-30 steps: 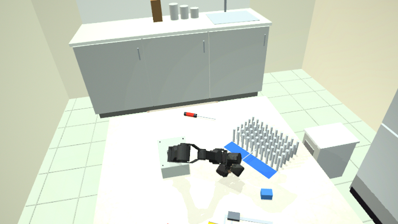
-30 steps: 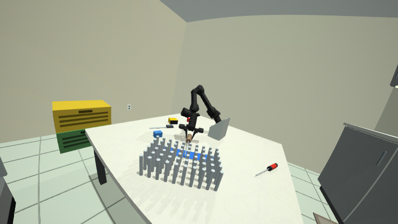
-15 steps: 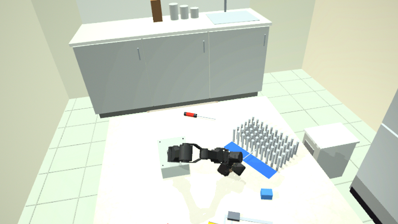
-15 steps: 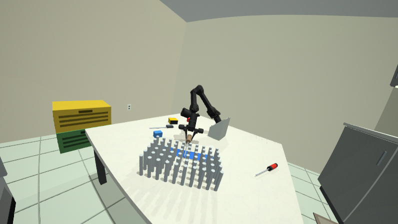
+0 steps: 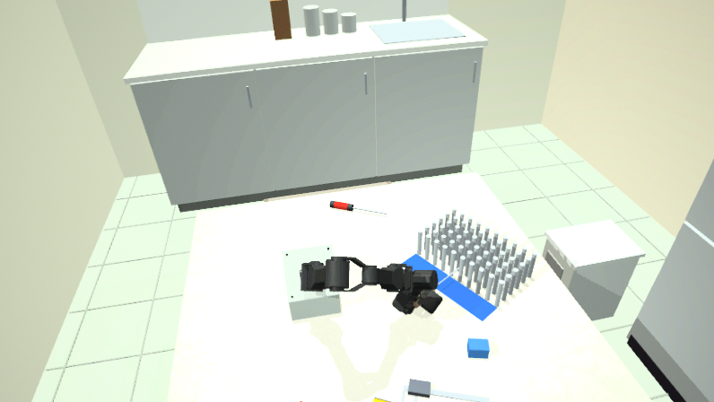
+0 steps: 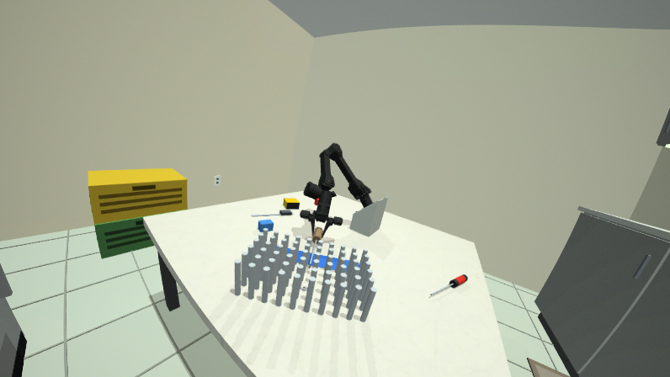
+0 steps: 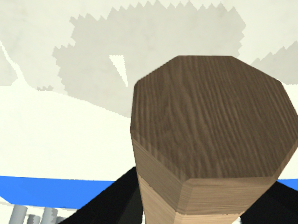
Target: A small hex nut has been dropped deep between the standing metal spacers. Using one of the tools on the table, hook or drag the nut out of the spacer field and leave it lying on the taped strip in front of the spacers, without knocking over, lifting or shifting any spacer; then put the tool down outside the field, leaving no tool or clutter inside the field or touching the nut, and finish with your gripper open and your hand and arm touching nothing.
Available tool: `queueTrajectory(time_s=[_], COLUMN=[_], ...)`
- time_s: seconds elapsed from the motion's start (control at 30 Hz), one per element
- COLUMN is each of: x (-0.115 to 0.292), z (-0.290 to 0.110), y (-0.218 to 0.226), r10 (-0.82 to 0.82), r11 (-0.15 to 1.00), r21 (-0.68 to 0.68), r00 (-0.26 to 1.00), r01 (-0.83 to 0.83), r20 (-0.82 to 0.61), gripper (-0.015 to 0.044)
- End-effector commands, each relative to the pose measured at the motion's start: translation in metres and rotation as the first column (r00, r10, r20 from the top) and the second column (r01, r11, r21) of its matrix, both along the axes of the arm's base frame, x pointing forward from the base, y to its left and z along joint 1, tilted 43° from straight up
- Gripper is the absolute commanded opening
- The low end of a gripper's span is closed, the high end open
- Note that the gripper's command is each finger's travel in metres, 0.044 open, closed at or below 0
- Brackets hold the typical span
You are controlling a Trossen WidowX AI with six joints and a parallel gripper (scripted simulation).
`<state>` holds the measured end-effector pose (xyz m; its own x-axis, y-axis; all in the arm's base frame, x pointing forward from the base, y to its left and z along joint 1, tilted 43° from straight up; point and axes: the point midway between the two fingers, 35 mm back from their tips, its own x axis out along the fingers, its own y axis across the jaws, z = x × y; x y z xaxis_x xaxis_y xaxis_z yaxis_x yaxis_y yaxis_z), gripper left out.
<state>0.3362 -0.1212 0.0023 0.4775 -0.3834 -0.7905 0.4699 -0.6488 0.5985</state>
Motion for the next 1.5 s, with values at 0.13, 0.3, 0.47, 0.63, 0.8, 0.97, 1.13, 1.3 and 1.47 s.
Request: queueTrajectory(time_s=[0.13,0.3,0.47,0.63,0.8,0.97,1.13,1.3,1.47], x=[0.006,0.009,0.012,0.015,0.018,0.021,0.024,0.027,0.03], z=[-0.002,-0.004,-0.005,-0.006,-0.007,-0.008,-0.009,-0.01,-0.011], y=[0.002,0.003,0.004,0.005,0.006,0.007,0.008,0.009,0.01], r10=[-0.002,-0.002,-0.002,-0.002,-0.002,-0.002,-0.002,-0.002,-0.002], r11=[1.0,1.0,1.0,1.0,1.0,1.0,1.0,1.0,1.0], r21=[0.001,0.001,0.001,0.001,0.002,0.002,0.002,0.002,0.002], r00=[1.0,1.0,1.0,1.0,1.0,1.0,1.0,1.0,1.0], r01=[0.002,0.002,0.002,0.002,0.002,0.002,0.002,0.002,0.002], r20=[0.002,0.003,0.003,0.003,0.003,0.003,0.004,0.004,0.004], gripper=[0.0,0.0,0.0,0.0,0.0,0.0,0.0,0.0,0.0])
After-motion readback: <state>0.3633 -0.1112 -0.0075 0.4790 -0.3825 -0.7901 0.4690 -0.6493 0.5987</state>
